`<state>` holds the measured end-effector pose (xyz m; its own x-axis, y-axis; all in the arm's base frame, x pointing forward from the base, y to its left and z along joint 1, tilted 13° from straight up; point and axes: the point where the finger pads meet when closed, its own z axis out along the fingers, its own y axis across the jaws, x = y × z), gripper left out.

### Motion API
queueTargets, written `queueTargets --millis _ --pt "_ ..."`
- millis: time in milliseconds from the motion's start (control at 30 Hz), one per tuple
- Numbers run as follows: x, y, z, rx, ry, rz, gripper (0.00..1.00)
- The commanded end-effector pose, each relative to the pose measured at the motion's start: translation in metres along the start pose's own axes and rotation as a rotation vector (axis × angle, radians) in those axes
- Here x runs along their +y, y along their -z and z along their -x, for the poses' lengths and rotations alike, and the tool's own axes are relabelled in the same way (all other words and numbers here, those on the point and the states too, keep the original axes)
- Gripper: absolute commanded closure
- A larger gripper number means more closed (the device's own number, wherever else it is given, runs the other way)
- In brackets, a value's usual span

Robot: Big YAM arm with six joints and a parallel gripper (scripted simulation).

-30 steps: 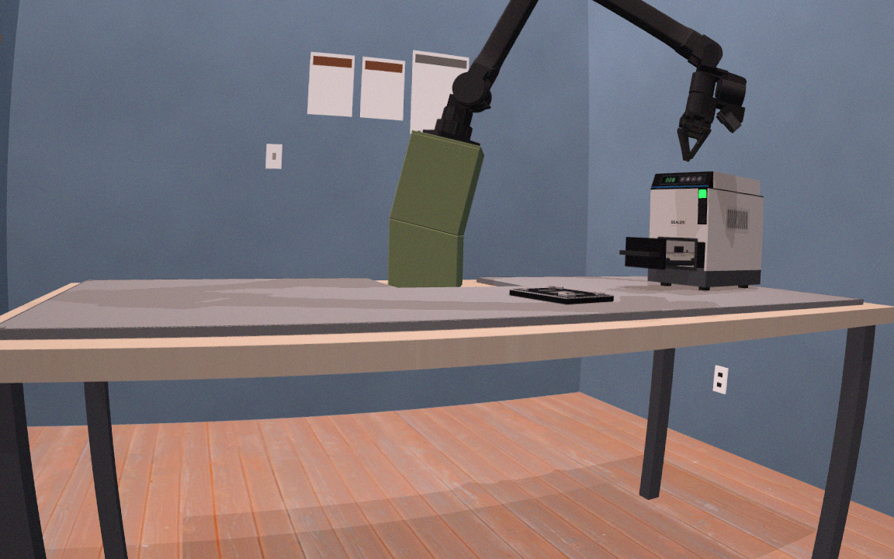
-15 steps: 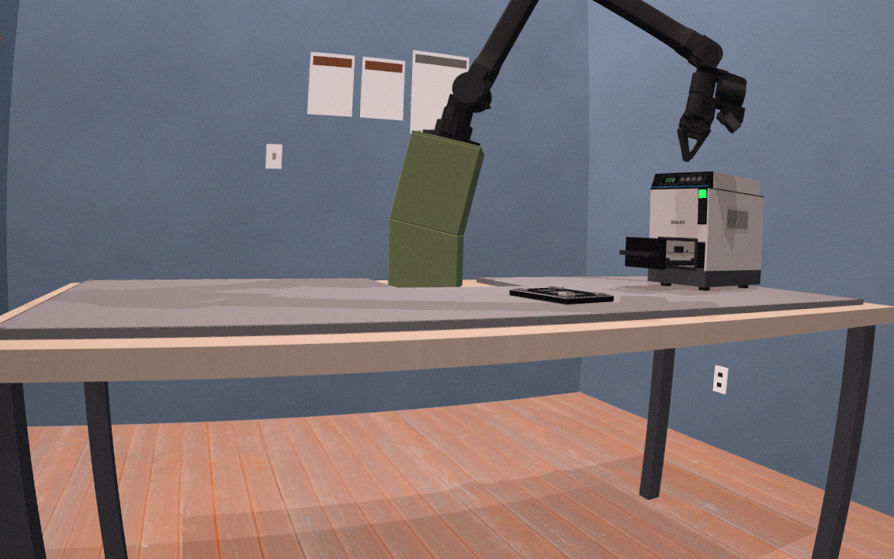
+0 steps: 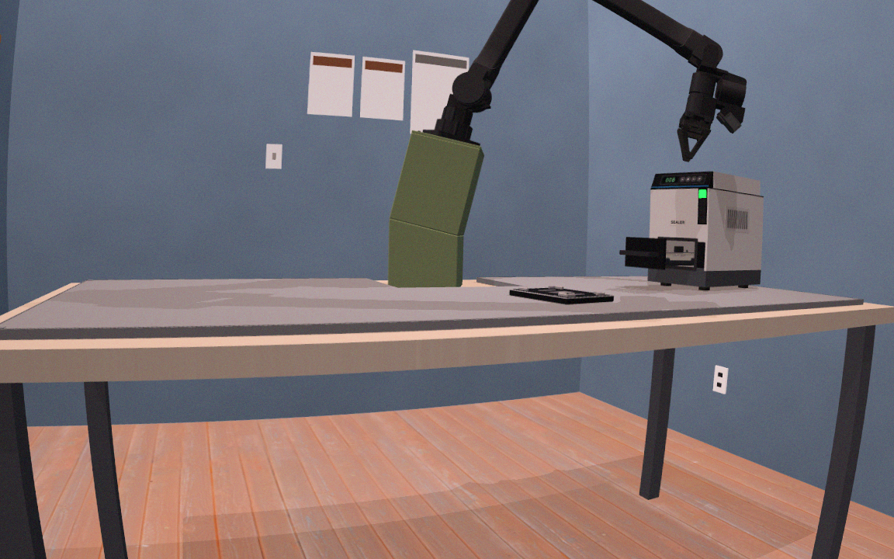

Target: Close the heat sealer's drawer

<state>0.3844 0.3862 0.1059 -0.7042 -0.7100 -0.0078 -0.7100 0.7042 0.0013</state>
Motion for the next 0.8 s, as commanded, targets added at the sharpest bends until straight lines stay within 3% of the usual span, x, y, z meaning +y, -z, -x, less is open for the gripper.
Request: queueTargets --millis 0,333,367,400,467,533,600,633,667,733,767 --pt "-0.001 -0.005 0.006 0.006 -0.007 -0.003 0.55" --pt "-0.001 -0.005 0.006 0.006 -0.007 -0.003 0.55" --pt "-0.003 -0.01 0.0 -0.007 -0.051 0.007 0.55" --pt "-0.006 0.004 0.0 -0.05 -0.088 0.012 0.55" --pt "-0.006 -0.003 -0.003 -0.061 -0.134 0.02 0.55" --pt "-0.006 -0.034 -0.009 -0.016 -0.133 0.015 0.55" --pt "-0.005 -0.041 -0.012 -0.024 -0.164 0.022 0.55" --pt "-0.006 -0.028 -0.011 -0.067 -0.197 0.03 0.55" --pt "-0.006 -0.026 -0.012 -0.086 -0.229 0.036 0.55" --pt "-0.005 -0.034 -0.015 -0.089 -0.242 0.034 0.55" --pt "-0.004 -0.05 -0.019 -0.064 -0.239 0.031 0.55"
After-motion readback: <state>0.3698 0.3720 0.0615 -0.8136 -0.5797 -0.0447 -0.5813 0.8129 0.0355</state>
